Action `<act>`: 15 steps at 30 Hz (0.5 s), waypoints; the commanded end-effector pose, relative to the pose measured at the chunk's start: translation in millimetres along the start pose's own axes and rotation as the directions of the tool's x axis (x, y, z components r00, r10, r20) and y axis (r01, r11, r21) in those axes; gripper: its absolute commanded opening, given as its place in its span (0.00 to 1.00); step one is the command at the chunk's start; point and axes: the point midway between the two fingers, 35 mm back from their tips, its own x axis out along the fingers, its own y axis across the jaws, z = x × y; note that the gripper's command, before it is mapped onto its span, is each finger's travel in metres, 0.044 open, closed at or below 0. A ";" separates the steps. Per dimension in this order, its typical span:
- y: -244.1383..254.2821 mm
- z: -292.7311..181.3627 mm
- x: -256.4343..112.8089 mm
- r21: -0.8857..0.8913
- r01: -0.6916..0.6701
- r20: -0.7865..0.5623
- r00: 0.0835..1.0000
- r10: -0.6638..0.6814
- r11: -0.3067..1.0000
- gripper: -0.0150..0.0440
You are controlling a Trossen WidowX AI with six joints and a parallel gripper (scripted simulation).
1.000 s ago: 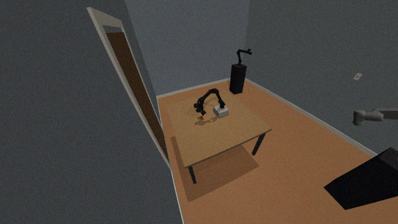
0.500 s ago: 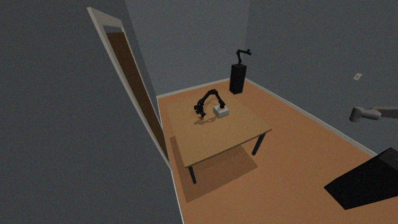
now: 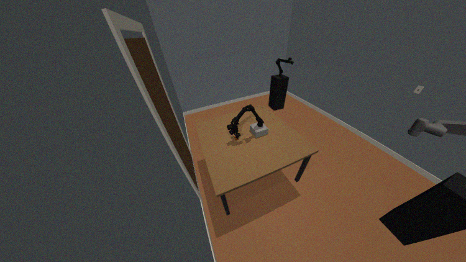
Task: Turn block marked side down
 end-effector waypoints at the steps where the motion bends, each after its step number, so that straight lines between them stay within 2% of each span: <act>1: -0.4 -3.8 10.7 0.006 0.003 -0.014 1.000 -0.003 1.000 1.00; 13: -0.4 -4.6 27.9 0.006 0.003 -0.014 1.000 -0.003 1.000 1.00; 15: -0.4 -4.6 27.9 0.006 0.003 -0.014 1.000 -0.003 1.000 0.91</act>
